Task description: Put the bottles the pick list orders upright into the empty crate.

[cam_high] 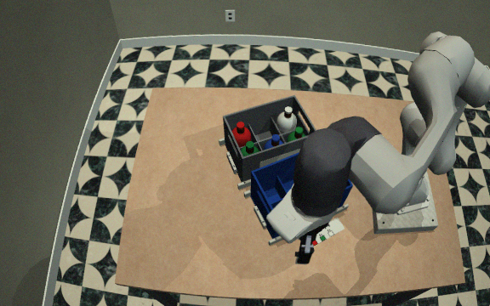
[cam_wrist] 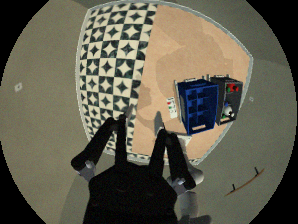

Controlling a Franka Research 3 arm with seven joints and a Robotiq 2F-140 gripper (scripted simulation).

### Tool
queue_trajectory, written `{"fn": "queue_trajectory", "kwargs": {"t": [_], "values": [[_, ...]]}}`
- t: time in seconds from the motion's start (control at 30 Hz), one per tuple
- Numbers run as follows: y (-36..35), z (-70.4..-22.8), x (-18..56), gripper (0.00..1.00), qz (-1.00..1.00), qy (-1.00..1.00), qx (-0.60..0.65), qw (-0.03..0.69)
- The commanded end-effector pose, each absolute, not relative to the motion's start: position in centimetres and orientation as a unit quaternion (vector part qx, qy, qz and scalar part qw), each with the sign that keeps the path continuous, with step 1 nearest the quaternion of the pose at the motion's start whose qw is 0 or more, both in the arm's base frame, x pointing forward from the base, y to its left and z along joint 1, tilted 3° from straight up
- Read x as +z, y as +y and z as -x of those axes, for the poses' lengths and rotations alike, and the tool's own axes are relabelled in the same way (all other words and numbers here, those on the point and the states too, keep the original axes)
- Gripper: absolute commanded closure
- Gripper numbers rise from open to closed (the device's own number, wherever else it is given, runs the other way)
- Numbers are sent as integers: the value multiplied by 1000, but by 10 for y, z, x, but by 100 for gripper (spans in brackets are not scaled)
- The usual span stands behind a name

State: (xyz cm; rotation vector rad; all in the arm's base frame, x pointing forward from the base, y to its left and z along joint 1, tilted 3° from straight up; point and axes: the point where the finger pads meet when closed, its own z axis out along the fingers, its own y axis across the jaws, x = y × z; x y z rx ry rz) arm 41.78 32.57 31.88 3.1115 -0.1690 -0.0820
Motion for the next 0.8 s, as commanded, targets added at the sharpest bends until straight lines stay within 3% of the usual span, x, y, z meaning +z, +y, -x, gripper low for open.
{"fn": "queue_trajectory", "kwargs": {"t": [0.0, 0.77], "values": [[331, -415, 320, 62, -991, -131, -14, 22], [348, -405, 321, 62, -981, -191, 6, 29]]}}
